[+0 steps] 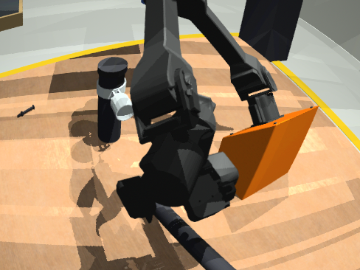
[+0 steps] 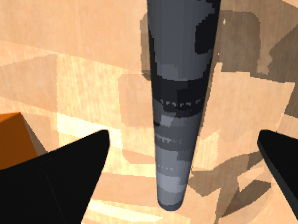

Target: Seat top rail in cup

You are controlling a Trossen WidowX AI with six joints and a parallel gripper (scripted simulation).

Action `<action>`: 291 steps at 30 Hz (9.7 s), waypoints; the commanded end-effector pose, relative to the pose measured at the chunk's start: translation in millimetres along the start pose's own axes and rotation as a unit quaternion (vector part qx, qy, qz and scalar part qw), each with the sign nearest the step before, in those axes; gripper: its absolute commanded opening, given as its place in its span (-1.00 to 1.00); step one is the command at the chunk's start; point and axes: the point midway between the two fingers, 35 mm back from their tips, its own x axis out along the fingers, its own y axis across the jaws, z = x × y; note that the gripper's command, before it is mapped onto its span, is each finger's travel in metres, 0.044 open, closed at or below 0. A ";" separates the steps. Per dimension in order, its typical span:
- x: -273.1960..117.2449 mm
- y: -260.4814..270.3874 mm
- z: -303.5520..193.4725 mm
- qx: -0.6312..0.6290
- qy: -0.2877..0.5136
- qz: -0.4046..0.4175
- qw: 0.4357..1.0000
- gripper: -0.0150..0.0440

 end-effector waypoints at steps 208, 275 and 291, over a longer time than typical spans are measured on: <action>-18.4 1.0 -70.1 -0.004 0.173 0.018 0.985 -0.49; -21.9 -0.2 -76.3 -0.002 0.170 0.021 0.985 -0.49; -27.8 -4.0 -85.6 -0.002 0.170 0.021 0.985 -0.49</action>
